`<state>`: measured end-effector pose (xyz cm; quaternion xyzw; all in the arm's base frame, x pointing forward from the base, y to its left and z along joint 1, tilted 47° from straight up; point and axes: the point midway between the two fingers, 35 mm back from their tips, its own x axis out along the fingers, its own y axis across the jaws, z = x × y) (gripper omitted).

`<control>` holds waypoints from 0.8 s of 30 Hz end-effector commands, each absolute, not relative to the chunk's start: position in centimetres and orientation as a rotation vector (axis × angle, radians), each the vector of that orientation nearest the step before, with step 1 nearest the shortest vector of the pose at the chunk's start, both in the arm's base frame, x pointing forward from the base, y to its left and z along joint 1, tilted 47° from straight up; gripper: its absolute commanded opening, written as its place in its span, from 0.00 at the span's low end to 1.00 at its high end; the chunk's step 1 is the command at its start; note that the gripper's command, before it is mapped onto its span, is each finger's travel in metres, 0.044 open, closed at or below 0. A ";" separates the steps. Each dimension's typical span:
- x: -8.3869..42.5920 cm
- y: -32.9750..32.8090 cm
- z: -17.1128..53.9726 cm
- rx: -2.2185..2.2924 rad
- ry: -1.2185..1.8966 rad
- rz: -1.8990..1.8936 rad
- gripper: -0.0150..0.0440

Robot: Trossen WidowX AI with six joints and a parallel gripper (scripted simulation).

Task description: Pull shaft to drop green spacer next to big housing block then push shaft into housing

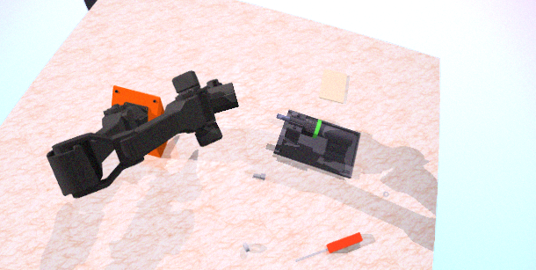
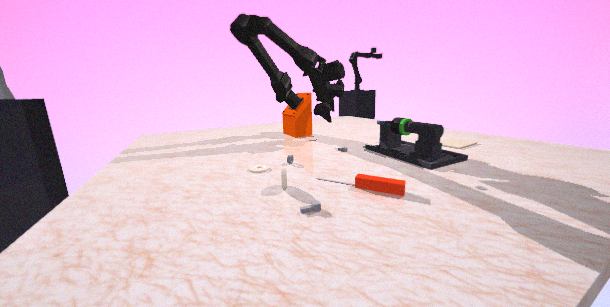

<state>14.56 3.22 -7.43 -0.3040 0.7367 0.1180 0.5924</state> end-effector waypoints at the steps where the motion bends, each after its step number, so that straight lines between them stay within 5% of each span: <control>1: 14.8 3.2 -7.5 -0.712 1.703 0.266 0.98; 13: 29.3 6.6 -11.5 -0.763 0.927 -0.289 1.00; 24: 31.8 7.7 -11.4 -0.725 0.702 -0.426 1.00</control>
